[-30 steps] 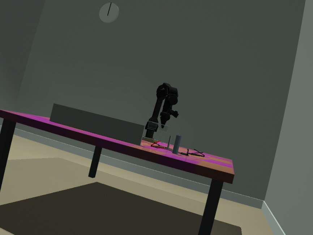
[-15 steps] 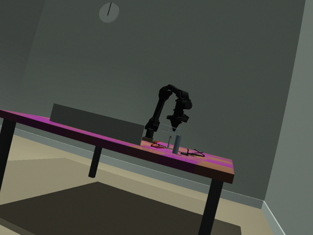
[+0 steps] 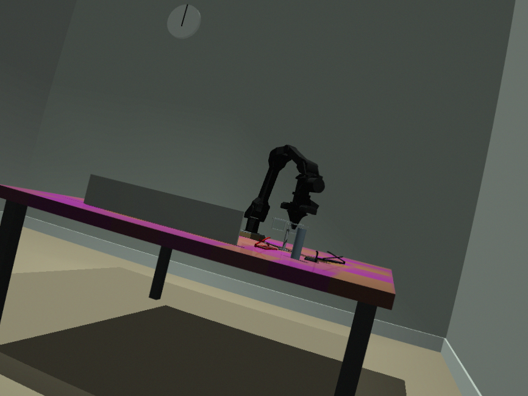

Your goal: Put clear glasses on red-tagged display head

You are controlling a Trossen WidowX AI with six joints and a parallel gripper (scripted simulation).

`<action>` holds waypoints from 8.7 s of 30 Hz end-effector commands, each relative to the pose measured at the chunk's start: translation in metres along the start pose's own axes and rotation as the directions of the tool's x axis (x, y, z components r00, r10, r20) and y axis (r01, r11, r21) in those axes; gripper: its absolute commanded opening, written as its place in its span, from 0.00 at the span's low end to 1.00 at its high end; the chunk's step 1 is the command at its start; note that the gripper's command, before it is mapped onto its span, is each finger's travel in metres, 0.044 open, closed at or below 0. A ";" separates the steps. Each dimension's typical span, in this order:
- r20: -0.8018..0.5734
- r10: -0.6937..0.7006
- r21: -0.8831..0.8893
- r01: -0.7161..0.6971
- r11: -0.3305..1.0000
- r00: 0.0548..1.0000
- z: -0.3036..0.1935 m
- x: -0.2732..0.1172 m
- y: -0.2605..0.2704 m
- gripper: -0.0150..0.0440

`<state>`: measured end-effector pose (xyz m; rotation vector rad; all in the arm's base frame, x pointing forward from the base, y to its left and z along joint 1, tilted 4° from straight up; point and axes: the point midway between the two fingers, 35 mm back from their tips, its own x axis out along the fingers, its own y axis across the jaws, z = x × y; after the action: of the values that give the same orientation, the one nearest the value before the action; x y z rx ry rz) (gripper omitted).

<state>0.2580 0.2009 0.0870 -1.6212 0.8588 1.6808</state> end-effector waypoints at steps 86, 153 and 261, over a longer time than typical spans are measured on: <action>0.006 0.012 -0.007 -0.012 1.000 1.000 0.048 0.029 0.038 0.25; 0.004 0.011 0.239 -0.012 0.971 1.000 0.035 -0.033 0.023 0.25; 0.003 0.006 1.000 -0.003 0.007 1.000 0.018 0.028 -0.027 0.25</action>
<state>0.2729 0.2314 0.0604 -0.4783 1.5422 0.5086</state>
